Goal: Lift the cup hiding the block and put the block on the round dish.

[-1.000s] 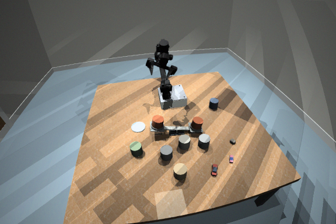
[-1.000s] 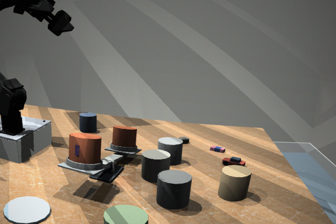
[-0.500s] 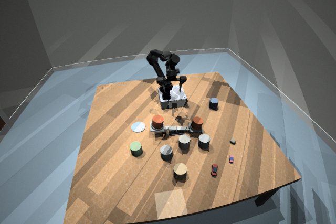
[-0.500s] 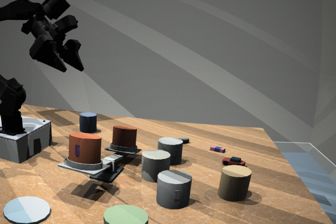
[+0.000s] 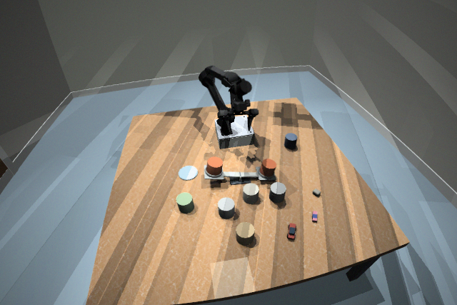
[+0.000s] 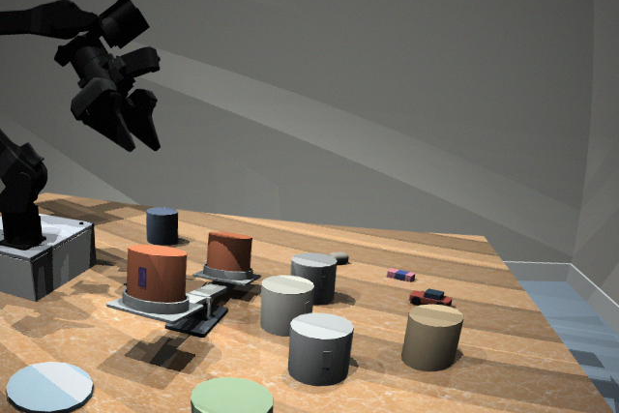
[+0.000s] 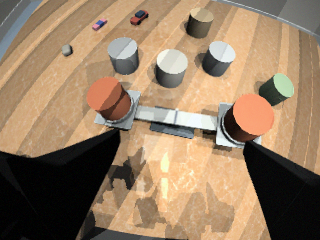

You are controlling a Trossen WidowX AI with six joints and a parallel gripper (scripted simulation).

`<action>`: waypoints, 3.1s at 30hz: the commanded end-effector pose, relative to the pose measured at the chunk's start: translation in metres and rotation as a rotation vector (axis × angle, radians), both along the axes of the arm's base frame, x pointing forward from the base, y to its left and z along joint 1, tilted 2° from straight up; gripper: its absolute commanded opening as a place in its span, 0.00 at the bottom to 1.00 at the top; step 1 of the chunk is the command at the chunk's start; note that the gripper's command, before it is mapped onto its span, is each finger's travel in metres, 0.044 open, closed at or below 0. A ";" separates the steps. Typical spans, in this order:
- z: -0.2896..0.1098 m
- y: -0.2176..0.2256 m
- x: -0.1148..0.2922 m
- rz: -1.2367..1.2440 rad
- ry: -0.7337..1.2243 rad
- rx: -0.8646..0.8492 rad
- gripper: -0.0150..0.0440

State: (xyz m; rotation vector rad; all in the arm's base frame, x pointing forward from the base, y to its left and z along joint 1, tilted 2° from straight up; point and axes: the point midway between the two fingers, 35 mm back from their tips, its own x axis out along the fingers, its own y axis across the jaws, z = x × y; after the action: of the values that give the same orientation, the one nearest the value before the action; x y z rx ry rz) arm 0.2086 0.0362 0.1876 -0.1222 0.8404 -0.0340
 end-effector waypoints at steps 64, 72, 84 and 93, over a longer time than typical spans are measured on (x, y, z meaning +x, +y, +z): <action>-0.117 0.115 0.119 1.342 0.649 -0.485 1.00; -0.130 0.115 0.120 1.342 0.649 -0.485 1.00; -0.150 0.115 0.121 1.342 0.649 -0.485 1.00; -0.164 0.114 0.121 1.342 0.649 -0.485 1.00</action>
State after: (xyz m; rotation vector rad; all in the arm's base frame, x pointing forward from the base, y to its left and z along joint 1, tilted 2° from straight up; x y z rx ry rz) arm 0.3316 0.1511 0.0309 -1.1797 1.2320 1.1092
